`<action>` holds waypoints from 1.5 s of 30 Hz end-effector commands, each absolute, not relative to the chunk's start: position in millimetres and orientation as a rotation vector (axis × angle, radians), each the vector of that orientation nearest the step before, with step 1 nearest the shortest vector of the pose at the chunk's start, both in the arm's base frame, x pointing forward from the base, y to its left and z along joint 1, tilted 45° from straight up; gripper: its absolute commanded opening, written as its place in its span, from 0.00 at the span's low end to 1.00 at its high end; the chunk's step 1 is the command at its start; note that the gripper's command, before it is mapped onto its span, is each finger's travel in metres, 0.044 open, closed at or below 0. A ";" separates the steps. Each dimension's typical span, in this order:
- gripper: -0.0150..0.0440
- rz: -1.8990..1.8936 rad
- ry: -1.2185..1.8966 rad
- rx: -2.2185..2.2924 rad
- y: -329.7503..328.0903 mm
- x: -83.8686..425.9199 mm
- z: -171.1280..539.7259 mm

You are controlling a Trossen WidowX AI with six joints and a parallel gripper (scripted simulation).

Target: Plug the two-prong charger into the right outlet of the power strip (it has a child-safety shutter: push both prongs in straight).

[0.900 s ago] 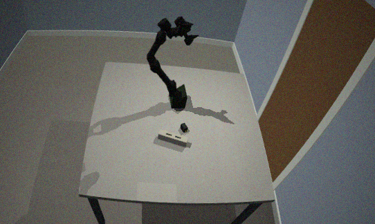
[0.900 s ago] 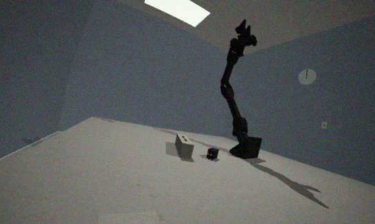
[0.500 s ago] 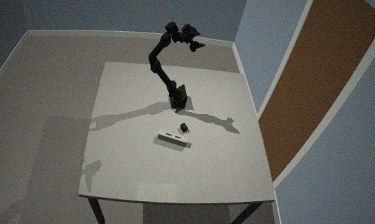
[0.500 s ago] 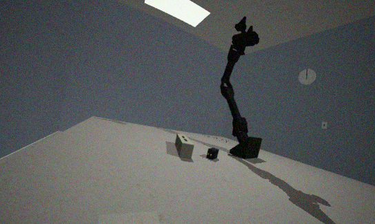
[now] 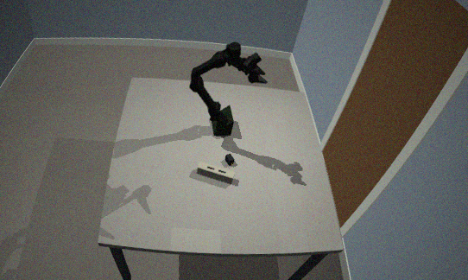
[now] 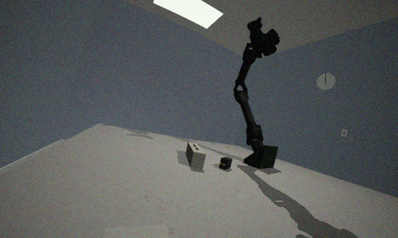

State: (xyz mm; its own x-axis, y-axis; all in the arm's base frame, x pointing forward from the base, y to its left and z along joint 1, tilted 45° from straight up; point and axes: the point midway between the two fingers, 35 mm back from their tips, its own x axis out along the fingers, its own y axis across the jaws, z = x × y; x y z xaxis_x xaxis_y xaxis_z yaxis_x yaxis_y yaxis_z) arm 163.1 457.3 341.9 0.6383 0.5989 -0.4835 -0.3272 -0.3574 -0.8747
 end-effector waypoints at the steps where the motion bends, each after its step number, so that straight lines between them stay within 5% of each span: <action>1: 1.00 0.976 -0.135 -1.678 450.4 175.3 321.1; 26: 1.00 0.696 0.680 -1.479 337.6 278.4 165.4; 45: 1.00 0.286 1.194 -1.256 208.4 301.9 76.0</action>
